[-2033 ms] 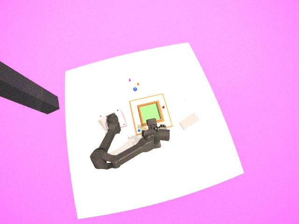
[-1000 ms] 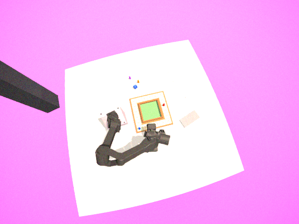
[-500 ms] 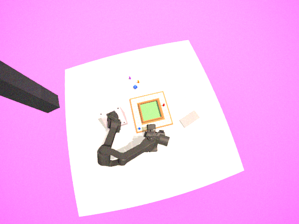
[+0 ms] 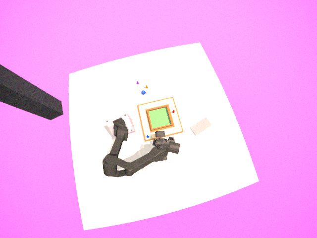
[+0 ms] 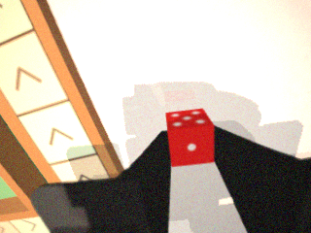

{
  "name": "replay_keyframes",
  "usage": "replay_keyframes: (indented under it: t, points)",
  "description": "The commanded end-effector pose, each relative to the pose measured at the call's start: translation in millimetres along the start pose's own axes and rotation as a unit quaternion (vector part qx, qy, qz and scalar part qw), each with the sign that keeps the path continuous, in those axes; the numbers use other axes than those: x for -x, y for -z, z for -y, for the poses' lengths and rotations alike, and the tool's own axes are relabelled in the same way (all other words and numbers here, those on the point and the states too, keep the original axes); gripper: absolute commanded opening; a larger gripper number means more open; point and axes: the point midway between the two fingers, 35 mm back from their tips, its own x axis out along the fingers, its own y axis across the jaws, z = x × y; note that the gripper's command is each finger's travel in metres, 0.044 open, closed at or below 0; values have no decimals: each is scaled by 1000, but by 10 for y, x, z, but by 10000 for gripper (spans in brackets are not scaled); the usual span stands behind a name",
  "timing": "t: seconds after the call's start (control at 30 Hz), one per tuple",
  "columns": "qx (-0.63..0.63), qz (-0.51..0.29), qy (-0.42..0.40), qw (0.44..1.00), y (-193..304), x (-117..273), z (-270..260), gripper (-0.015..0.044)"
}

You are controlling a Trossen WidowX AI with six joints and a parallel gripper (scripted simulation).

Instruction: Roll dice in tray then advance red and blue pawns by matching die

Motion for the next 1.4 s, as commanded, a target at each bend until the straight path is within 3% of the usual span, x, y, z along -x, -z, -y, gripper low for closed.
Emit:
replay_keyframes:
  t: [0.0,0.57,0.77,1.37]
  points:
    - [-5,5,-1,1000,-62,219,0,0]
    - [-3,7,5,1000,28,1097,57,0]
    - [8,7,5,1000,16,1100,33,0]
    - [310,8,-4,951,-234,954,-727,0]
